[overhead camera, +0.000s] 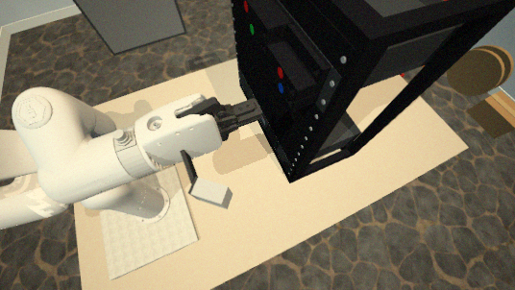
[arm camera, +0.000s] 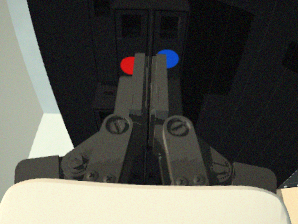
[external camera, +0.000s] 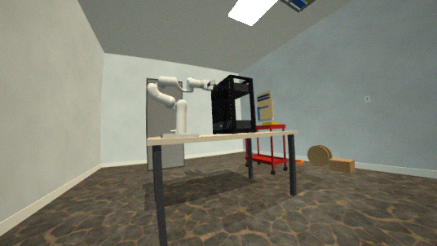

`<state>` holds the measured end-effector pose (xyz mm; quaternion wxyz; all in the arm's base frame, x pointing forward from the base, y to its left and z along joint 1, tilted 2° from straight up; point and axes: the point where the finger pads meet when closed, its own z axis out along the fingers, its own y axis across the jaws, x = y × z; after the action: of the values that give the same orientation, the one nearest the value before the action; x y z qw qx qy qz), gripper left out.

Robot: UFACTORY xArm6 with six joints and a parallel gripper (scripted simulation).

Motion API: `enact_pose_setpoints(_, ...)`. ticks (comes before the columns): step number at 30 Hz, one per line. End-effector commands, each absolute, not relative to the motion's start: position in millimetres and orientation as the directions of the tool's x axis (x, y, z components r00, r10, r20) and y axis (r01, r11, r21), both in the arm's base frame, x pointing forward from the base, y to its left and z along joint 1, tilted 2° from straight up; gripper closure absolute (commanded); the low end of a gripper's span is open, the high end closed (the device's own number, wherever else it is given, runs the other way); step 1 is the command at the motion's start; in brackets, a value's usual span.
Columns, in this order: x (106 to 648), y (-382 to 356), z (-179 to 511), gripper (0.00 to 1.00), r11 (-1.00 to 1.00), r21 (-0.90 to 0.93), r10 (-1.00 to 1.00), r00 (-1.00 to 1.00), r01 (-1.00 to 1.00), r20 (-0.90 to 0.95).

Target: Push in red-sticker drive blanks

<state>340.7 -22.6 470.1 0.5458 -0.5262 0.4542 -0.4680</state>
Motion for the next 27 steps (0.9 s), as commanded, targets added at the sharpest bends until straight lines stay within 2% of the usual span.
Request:
enact_pose_setpoints(1,340.6,-22.6,471.6,1.00,0.008,-0.999,-0.989,0.150,0.036,-0.003)
enact_pose_setpoints(27,339.4,-17.5,481.0,1.00,0.008,-0.999,-0.985,0.174,0.044,-0.001)
